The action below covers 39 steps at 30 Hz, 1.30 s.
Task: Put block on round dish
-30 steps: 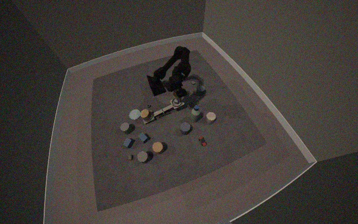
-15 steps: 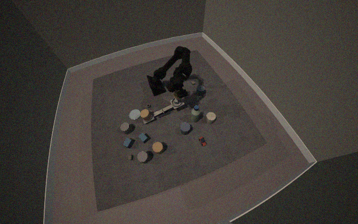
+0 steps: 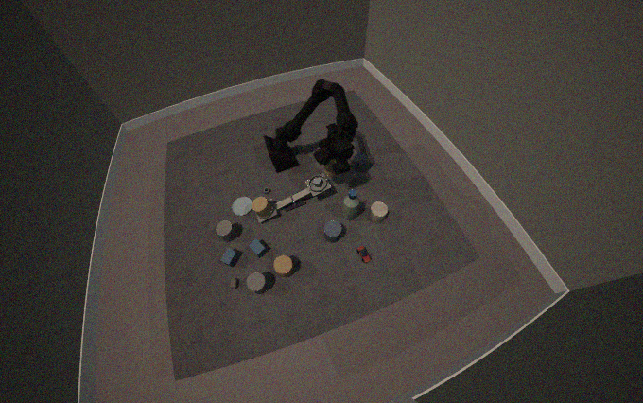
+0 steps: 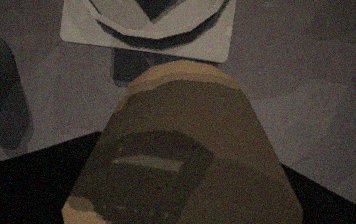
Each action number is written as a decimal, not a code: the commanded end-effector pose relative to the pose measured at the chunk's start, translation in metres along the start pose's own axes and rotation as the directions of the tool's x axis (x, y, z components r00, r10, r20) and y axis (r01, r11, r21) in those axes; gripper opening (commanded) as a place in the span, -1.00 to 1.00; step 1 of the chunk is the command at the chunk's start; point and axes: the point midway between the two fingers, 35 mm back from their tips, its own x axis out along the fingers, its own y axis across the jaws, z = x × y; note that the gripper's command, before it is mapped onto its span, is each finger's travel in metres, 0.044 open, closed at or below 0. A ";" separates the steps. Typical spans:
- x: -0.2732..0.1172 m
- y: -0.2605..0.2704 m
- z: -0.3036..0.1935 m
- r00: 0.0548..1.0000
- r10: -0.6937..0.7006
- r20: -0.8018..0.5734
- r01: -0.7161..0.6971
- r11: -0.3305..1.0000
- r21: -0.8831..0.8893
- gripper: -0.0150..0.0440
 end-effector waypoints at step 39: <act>0.087 -0.031 -0.045 0.999 0.004 -0.038 -0.005 1.000 -0.014 -0.49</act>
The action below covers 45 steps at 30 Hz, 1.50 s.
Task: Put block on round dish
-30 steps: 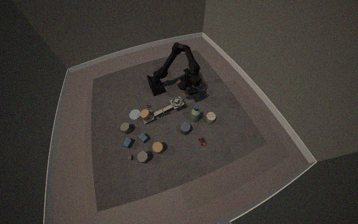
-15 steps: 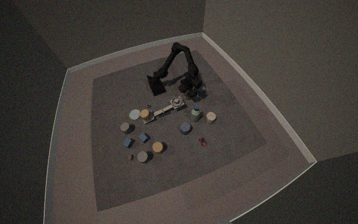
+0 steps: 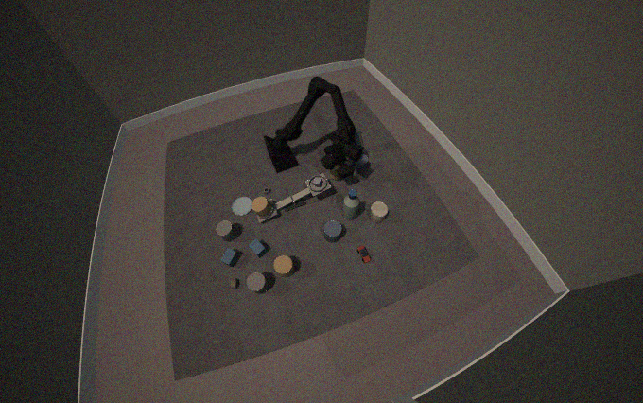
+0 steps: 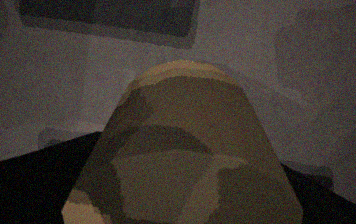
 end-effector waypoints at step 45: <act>-0.080 0.037 0.066 0.999 0.024 0.047 -0.011 0.966 -0.257 0.39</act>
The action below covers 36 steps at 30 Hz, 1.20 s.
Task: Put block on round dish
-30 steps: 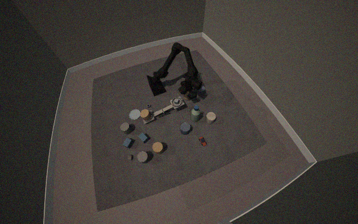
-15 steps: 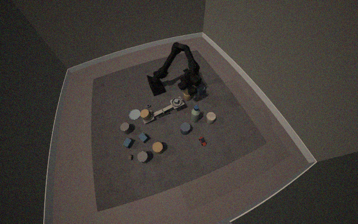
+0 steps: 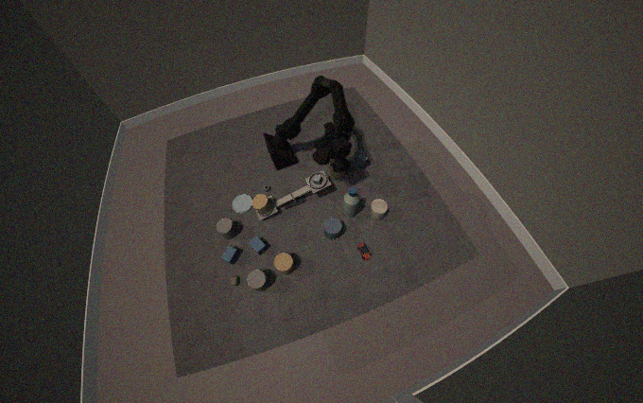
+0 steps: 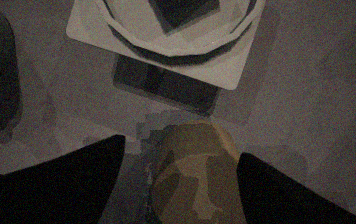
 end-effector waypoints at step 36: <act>-0.008 0.016 0.083 0.999 -0.018 -0.031 -0.003 0.816 -0.577 0.39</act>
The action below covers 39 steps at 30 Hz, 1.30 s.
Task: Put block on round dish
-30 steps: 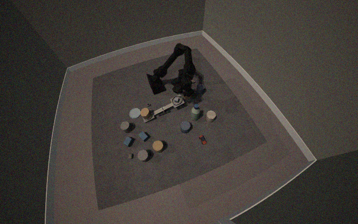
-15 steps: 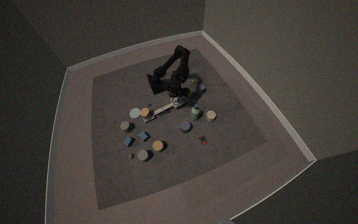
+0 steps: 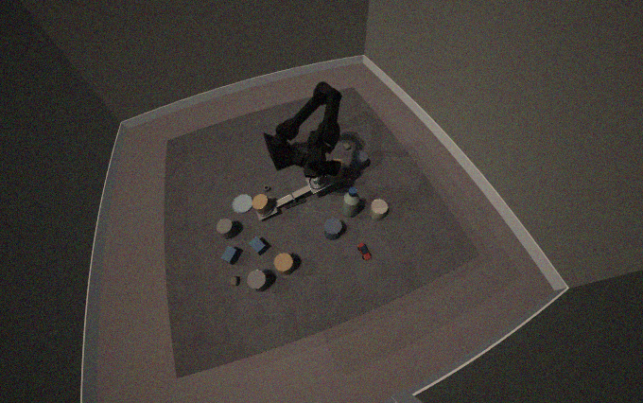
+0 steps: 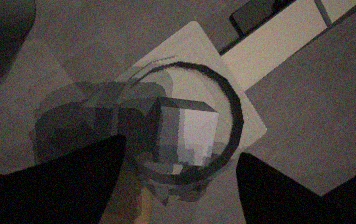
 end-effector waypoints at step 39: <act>0.008 0.002 0.003 1.000 0.002 0.002 -0.002 1.000 0.005 -0.49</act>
